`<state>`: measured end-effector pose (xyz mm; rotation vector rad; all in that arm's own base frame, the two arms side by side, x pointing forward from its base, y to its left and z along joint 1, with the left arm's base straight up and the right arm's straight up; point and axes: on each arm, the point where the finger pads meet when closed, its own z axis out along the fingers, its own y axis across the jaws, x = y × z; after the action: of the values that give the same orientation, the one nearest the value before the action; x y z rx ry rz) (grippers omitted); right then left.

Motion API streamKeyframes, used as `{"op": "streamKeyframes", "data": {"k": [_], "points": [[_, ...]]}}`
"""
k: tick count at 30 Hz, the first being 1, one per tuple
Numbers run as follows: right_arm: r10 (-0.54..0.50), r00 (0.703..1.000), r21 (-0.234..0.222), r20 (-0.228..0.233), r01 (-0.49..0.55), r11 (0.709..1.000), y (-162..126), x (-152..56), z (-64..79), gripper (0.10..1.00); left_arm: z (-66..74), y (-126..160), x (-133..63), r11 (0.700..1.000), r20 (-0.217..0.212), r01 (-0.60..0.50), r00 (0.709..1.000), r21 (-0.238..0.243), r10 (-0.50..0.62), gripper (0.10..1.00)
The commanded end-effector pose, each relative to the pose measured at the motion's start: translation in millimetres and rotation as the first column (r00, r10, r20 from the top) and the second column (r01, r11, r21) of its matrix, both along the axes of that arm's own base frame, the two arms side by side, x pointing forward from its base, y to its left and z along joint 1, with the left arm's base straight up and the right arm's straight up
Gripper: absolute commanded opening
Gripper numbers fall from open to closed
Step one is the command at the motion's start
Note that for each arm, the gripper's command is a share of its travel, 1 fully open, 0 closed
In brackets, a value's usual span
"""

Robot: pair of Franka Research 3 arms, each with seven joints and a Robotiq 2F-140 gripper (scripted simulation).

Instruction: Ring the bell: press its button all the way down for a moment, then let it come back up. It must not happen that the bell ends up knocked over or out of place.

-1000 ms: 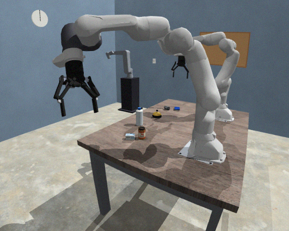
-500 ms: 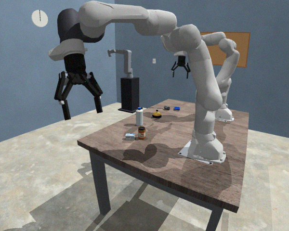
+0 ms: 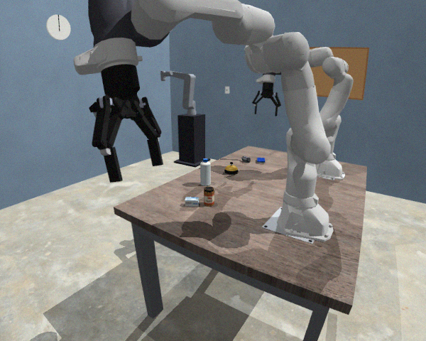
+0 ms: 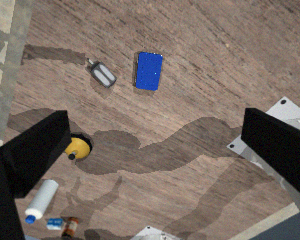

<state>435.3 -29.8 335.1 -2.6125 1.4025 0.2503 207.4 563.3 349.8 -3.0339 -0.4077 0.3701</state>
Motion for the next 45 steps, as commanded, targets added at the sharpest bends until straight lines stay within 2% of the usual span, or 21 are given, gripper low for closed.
{"op": "streamKeyframes", "data": {"k": [1, 13, 15, 17, 22, 30, 32, 39, 45], "points": [[0.004, 1.000, -0.002, 0.003, -0.004, 1.000, -1, 1, -0.1, 1.000, 4.5, 1, -19.4, 0.998, 0.027, -0.058, 0.998, -0.008, 0.058, 1.000], [0.004, 1.000, -0.002, 0.003, -0.004, 1.000, -1, 1, -0.1, 1.000, 24.1, 6, -92.5, 0.974, 0.103, -0.226, 0.969, -0.013, 0.226, 1.000], [0.004, 1.000, -0.002, 0.003, -0.004, 1.000, -1, 1, -0.1, 1.000, 24.1, 6, -92.5, 0.974, 0.103, -0.226, 0.969, -0.013, 0.226, 1.000], [0.004, 1.000, -0.002, 0.003, -0.004, 1.000, -1, 1, -0.1, 1.000, 30.0, 6, -113.7, 0.962, 0.125, -0.274, 0.954, -0.014, 0.274, 1.000], [0.004, 1.000, -0.002, 0.003, -0.004, 1.000, -1, 1, -0.1, 1.000, 37.7, 4, -140.8, 0.942, 0.153, -0.335, 0.930, -0.017, 0.334, 1.000], [0.004, 1.000, -0.002, 0.003, -0.004, 1.000, -1, 1, -0.1, 1.000, 52.1, -2, -189.2, 0.897, 0.205, -0.442, 0.876, -0.022, 0.437, 1.000], [0.004, 1.000, -0.002, 0.003, -0.004, 1.000, -1, 1, -0.1, 1.000, 52.1, -2, -189.2, 0.897, 0.205, -0.442, 0.876, -0.022, 0.437, 1.000], [0.004, 1.000, -0.002, 0.003, -0.004, 1.000, -1, 1, -0.1, 1.000, 60.7, -7, -217.0, 0.864, 0.235, -0.503, 0.837, -0.025, 0.494, 1.000], [0.004, 1.000, -0.002, 0.003, -0.004, 1.000, -1, 1, -0.1, 1.000, 63.0, -9, -224.3, 0.855, 0.243, -0.519, 0.826, -0.025, 0.508, 1.000]]}}
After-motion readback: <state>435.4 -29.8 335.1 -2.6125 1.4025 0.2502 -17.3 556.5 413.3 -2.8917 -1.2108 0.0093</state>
